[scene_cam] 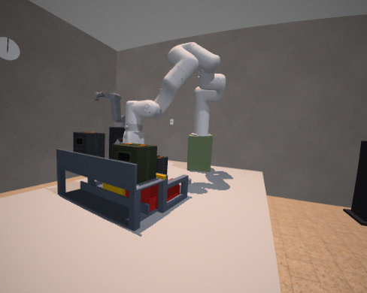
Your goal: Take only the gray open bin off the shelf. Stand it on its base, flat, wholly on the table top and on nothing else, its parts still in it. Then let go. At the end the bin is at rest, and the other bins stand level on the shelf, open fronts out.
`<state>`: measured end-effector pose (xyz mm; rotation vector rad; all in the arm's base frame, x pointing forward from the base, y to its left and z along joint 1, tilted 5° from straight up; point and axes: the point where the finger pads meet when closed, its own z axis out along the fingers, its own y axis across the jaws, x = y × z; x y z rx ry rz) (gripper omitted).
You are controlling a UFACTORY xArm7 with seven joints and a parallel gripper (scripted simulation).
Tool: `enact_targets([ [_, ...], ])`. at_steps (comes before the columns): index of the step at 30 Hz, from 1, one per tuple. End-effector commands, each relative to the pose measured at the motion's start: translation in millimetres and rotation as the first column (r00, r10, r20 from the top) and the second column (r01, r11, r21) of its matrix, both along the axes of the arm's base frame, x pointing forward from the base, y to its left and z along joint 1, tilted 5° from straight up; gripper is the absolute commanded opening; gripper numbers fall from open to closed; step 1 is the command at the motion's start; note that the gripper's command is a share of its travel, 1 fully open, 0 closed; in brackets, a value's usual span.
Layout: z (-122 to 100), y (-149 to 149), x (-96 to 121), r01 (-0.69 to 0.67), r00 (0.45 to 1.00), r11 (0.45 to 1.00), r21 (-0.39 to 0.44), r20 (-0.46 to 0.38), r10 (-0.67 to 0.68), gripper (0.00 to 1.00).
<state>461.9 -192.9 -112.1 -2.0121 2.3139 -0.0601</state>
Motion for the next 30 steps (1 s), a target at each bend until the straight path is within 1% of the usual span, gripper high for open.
enact_targets([
  [1, -2.7, -1.0, 1.6, 0.001, 1.0, 1.0, -0.002, 0.003, -0.001, 0.0],
  [27, -6.1, -0.9, 1.9, 0.001, 1.0, 1.0, -0.002, 0.003, -0.001, 0.0],
  [28, -6.0, -0.9, 1.9, 0.001, 1.0, 1.0, -0.002, 0.003, -0.001, 0.33],
  [30, -6.0, -0.9, 1.9, 0.001, 1.0, 1.0, -0.002, 0.003, -0.001, 0.33],
])
